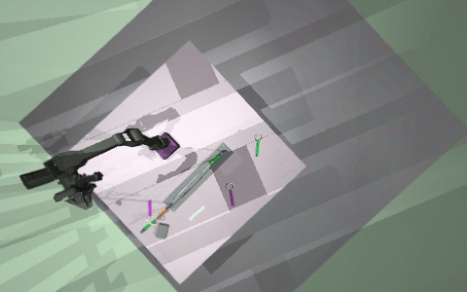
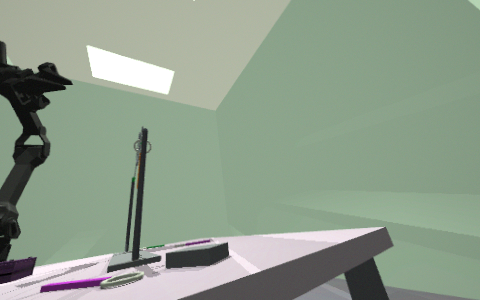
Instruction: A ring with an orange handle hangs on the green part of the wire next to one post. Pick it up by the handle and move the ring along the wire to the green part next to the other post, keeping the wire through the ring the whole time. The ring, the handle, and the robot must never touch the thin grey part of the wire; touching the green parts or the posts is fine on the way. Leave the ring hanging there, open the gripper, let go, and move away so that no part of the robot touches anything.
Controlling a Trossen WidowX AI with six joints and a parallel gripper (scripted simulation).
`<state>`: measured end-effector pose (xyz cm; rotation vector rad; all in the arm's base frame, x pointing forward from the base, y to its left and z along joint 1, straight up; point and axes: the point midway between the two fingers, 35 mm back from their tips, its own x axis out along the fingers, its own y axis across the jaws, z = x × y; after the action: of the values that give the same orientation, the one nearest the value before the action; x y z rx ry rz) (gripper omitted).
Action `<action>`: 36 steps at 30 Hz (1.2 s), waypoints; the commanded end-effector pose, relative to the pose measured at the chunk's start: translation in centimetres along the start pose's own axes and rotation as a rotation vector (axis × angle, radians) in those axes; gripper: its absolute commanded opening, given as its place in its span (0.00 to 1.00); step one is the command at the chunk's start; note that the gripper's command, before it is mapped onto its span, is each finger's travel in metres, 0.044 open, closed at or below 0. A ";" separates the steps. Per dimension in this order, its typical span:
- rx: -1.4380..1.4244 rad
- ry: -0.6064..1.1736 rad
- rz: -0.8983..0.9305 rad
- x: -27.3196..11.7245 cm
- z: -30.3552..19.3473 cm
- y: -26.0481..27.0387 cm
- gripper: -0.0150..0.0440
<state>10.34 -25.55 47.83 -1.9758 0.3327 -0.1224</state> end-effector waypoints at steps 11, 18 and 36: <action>0.516 -0.072 -0.010 5.2 -2.7 11.8 0.53; 0.798 -0.118 -0.009 8.2 -1.3 17.6 0.53; 1.515 -0.249 0.040 13.3 9.3 27.6 0.53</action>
<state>18.33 -34.58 23.27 -0.7617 0.0737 -0.0854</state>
